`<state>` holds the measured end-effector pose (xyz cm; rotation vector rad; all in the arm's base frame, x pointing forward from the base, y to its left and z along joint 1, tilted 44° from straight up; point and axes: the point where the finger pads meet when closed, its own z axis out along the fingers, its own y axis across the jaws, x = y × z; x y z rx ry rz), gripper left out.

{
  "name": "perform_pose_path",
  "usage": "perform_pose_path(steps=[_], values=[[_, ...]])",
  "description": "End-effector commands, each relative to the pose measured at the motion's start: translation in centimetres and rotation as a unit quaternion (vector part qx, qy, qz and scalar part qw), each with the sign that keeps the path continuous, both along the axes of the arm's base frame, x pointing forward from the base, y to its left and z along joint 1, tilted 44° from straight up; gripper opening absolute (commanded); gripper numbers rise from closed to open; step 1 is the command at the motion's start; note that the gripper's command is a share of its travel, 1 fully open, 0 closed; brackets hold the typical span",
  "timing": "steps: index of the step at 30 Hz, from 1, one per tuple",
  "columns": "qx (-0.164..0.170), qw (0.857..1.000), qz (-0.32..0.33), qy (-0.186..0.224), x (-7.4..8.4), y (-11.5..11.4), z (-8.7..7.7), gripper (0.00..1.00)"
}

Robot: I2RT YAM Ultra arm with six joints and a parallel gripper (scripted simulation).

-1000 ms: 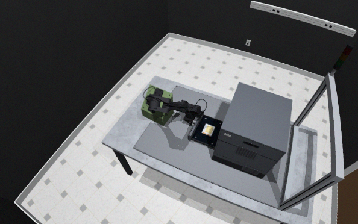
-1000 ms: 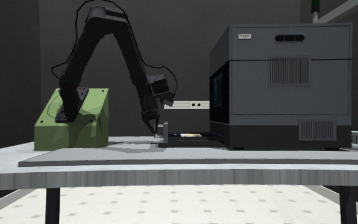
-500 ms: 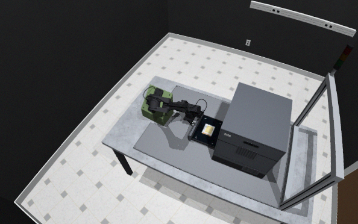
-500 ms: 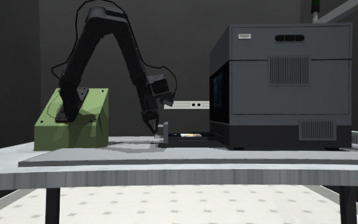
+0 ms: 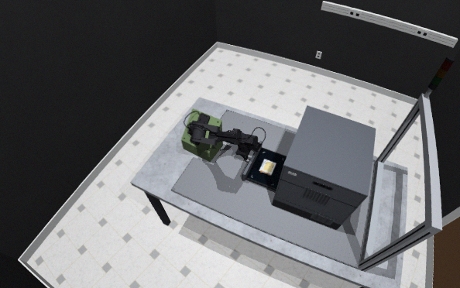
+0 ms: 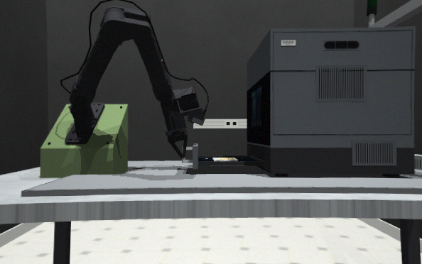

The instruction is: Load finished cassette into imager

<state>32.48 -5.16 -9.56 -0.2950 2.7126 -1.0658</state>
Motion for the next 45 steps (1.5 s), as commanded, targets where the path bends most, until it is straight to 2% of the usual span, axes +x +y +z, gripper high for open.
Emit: perform_pose_path(steps=[1,3,4,5,9,10,41,45], values=[[0.010,0.999,0.027,-0.034,0.5,0.2,0.5,0.00],[0.013,0.997,0.048,-0.058,0.7,0.1,0.5,0.00],[0.010,0.998,0.048,-0.043,0.2,0.0,-0.4,0.00],[0.010,0.998,0.048,-0.040,0.2,0.0,-0.6,0.00],[0.010,0.998,0.048,-0.040,0.5,0.0,-0.6,0.00],[0.013,0.997,0.048,-0.061,2.4,0.4,0.0,0.00],[0.013,0.997,0.049,-0.061,6.3,0.7,-0.2,0.00],[0.013,0.997,0.051,-0.061,6.4,0.9,-0.2,0.00]])
